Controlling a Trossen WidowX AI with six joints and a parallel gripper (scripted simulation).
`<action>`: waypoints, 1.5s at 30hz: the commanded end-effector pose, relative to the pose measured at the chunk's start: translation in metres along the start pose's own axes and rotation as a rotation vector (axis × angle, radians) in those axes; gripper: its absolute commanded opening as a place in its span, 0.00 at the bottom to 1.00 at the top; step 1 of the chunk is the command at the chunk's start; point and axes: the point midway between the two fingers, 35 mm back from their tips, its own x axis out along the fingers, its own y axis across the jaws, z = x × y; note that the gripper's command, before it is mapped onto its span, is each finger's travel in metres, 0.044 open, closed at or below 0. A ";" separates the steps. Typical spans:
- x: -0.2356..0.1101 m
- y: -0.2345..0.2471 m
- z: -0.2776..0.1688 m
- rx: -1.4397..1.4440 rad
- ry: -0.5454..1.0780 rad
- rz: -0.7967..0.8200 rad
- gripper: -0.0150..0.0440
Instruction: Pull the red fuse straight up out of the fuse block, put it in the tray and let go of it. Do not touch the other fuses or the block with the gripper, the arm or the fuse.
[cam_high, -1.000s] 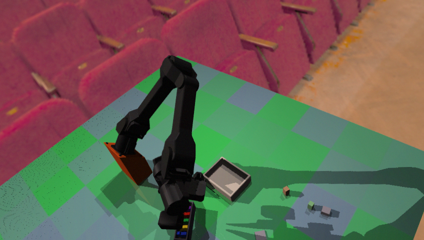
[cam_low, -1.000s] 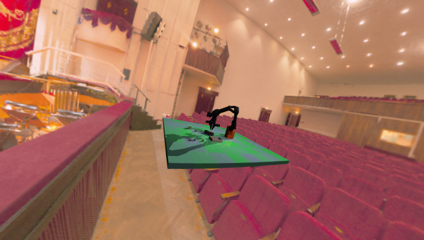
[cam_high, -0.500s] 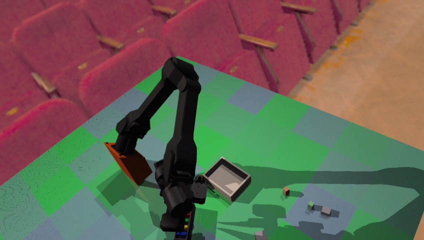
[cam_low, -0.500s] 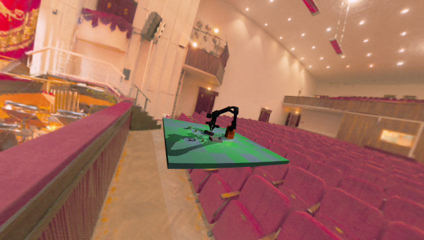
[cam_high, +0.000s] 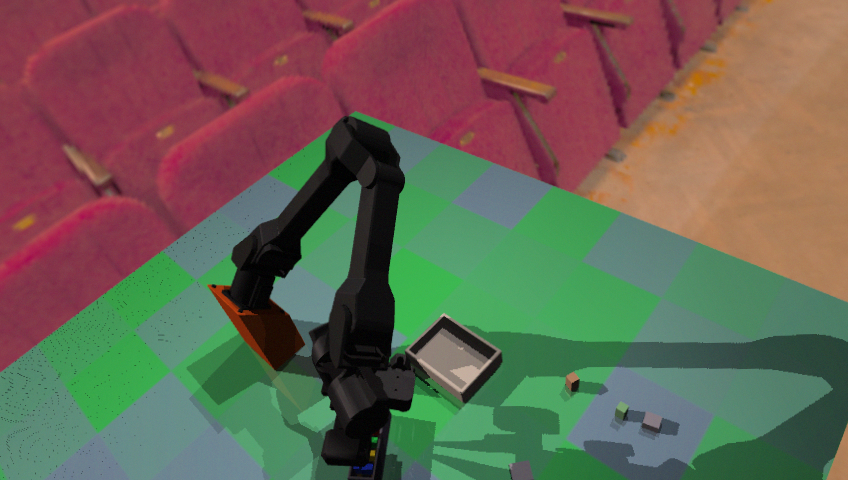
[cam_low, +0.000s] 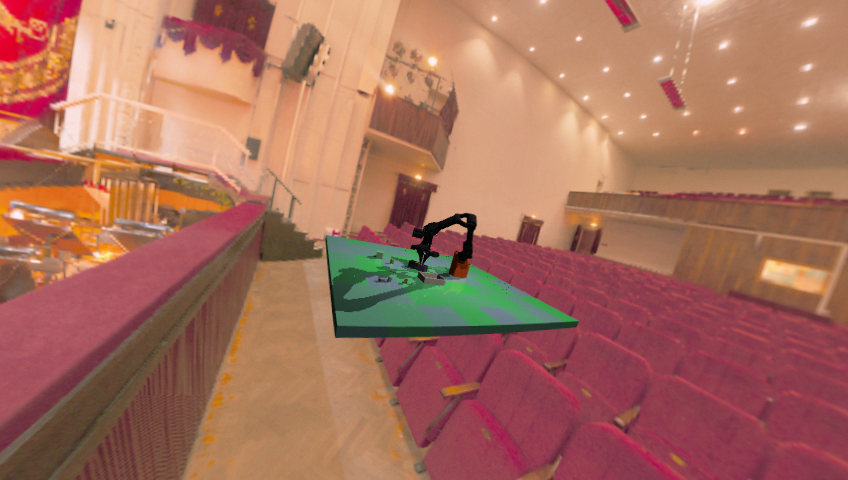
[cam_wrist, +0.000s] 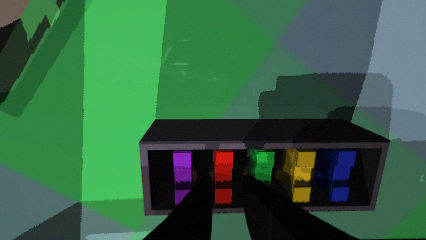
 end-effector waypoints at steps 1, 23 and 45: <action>0.001 0.001 0.000 0.005 -0.003 0.003 0.38; 0.010 0.000 0.000 0.000 -0.001 0.000 0.37; 0.006 0.000 0.000 0.000 -0.001 0.000 0.25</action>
